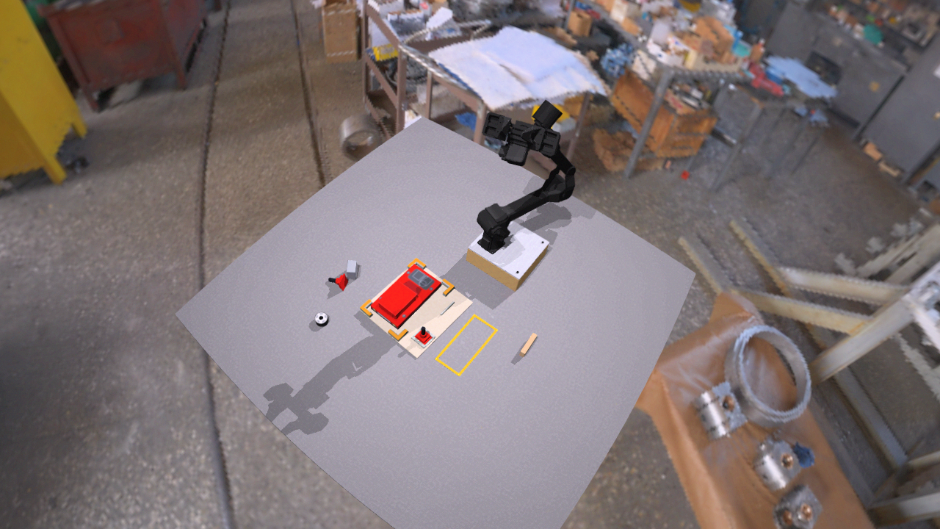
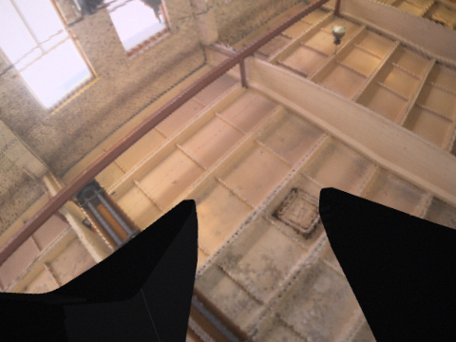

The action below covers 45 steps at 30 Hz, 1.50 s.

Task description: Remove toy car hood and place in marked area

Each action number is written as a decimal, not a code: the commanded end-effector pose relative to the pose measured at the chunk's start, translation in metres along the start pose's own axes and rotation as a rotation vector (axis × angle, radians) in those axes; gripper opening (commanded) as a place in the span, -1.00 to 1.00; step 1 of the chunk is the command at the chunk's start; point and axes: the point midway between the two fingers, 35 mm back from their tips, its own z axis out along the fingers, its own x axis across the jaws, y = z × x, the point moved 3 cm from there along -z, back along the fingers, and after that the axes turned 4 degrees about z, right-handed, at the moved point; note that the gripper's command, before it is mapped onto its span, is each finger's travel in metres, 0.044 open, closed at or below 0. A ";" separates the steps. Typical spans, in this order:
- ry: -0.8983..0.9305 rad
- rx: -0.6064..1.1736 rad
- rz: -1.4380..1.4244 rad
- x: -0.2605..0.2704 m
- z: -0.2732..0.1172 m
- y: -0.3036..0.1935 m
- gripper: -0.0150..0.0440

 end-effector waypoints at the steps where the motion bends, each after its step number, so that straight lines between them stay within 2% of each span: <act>1: 0.005 -0.007 0.014 0.002 0.002 0.001 0.34; 8: 0.236 -0.243 0.528 0.060 0.057 0.055 0.96; 9: 0.282 -0.275 0.605 0.069 0.064 0.066 1.00; 16: 0.658 -0.409 1.079 0.122 0.097 0.135 1.00; 24: 1.095 -0.425 1.438 0.165 0.107 0.206 1.00; 30: 1.483 -0.347 1.638 0.192 0.102 0.262 1.00; 35: 1.805 -0.214 1.742 0.209 0.090 0.308 1.00; 45: 2.469 0.253 1.668 0.235 0.049 0.389 1.00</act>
